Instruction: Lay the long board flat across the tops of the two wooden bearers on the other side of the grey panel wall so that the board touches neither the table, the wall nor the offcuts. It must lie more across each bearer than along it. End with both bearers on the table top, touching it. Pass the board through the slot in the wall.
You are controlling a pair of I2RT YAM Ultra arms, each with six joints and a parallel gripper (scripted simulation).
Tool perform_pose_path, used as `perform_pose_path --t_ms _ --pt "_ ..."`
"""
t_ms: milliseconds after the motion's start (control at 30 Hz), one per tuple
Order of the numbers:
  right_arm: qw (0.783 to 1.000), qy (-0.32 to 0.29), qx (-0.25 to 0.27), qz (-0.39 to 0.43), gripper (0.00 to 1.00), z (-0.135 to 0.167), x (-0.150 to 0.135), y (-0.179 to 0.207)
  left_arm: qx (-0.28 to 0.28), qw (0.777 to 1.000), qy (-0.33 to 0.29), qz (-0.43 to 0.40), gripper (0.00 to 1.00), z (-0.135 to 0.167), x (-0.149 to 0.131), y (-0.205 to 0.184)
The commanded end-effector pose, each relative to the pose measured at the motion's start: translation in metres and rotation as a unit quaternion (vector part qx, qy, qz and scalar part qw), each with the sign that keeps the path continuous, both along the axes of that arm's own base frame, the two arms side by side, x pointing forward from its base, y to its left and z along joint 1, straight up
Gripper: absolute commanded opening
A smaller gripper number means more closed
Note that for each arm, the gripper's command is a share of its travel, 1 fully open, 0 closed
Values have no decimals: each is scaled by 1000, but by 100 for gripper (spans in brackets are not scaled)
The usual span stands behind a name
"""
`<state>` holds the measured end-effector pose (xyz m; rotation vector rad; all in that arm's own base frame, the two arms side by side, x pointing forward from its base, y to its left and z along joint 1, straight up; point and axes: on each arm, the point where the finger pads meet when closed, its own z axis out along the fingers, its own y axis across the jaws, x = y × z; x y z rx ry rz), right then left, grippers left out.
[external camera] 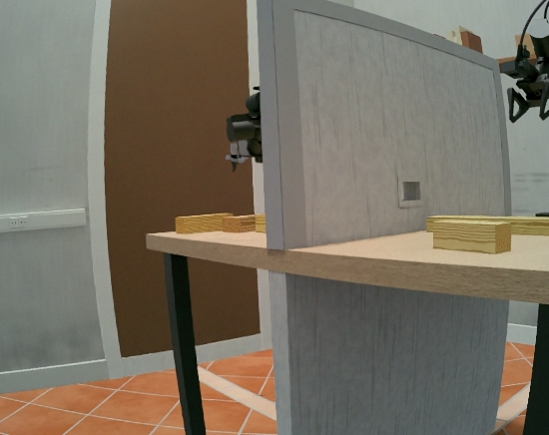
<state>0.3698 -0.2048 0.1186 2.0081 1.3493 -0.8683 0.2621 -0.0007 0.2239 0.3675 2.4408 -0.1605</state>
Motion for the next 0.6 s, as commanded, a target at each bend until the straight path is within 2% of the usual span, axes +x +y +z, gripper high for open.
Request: perform_pose_path --t_ms 0,533,567 --pt "1000 -9 -3 0 100 6 2 -1 0 1000 -6 0 100 3 1 0" --pt "1000 -9 -3 0 100 6 2 -1 0 1000 -6 0 100 3 1 0" --pt "1000 -19 -15 2 100 19 3 -3 0 1000 -19 -2 100 11 3 -1"
